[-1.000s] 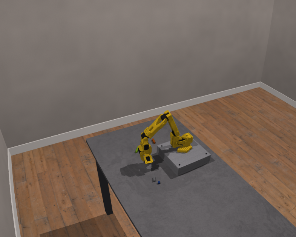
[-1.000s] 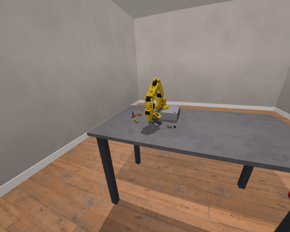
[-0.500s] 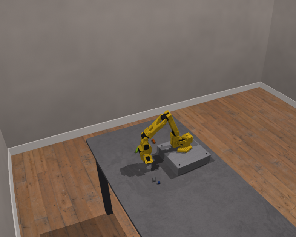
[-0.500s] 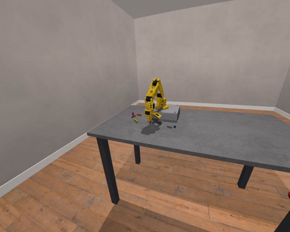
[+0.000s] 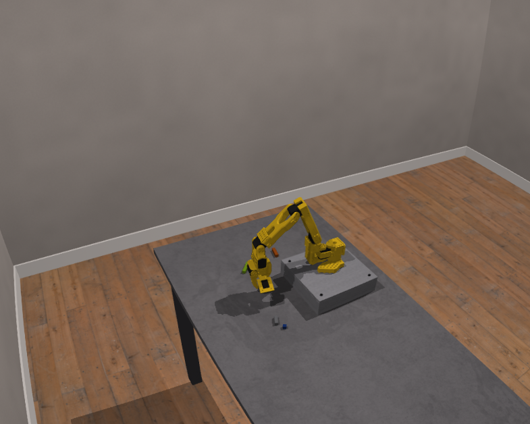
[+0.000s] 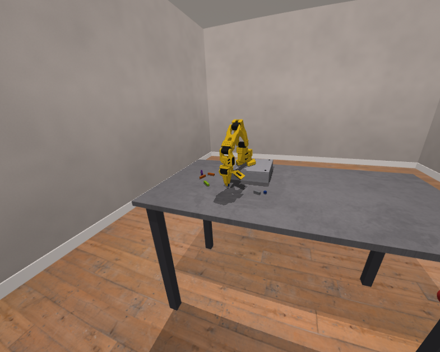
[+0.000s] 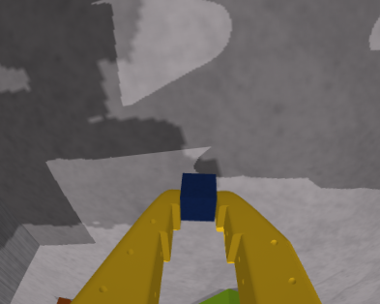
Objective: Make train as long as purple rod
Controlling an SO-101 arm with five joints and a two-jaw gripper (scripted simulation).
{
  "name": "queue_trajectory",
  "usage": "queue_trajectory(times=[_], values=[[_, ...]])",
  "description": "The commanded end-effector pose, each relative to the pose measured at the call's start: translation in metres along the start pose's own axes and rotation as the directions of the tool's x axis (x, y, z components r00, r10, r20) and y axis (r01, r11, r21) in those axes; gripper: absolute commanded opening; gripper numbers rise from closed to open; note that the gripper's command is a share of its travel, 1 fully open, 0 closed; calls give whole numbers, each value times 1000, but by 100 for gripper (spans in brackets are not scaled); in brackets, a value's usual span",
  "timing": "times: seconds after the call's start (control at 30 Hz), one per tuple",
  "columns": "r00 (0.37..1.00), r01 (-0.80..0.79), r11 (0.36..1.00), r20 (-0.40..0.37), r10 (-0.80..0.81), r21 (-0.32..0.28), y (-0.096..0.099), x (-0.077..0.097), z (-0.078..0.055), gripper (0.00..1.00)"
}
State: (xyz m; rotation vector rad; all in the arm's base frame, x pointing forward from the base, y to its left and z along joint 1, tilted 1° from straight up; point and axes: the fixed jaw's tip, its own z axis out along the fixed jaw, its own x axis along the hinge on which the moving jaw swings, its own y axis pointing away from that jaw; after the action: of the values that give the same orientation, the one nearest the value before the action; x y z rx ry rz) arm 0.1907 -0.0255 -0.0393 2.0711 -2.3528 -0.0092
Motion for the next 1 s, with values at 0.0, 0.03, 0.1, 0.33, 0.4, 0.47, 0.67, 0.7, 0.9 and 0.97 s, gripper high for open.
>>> queue_trajectory(times=[0.0, 0.03, 0.1, 0.33, 0.4, 0.47, 0.67, 0.7, 0.9, 0.97], values=[[1000, -2, 1000, 2, 2, -9, 2, 1, 2, 0], [1000, -2, 1000, 2, 2, -9, 2, 1, 2, 0], [1000, -2, 1000, 2, 2, -9, 2, 1, 2, 0], [1000, -2, 1000, 2, 2, -4, 0, 3, 1, 0], [1000, -2, 1000, 2, 2, -4, 0, 3, 1, 0], [1000, -2, 1000, 2, 2, -4, 0, 3, 1, 0], [1000, -2, 1000, 2, 2, -4, 0, 3, 1, 0], [1000, -2, 1000, 2, 2, -4, 0, 3, 1, 0], [1000, -2, 1000, 2, 2, -4, 0, 3, 1, 0], [1000, -2, 1000, 2, 2, -4, 0, 3, 1, 0]])
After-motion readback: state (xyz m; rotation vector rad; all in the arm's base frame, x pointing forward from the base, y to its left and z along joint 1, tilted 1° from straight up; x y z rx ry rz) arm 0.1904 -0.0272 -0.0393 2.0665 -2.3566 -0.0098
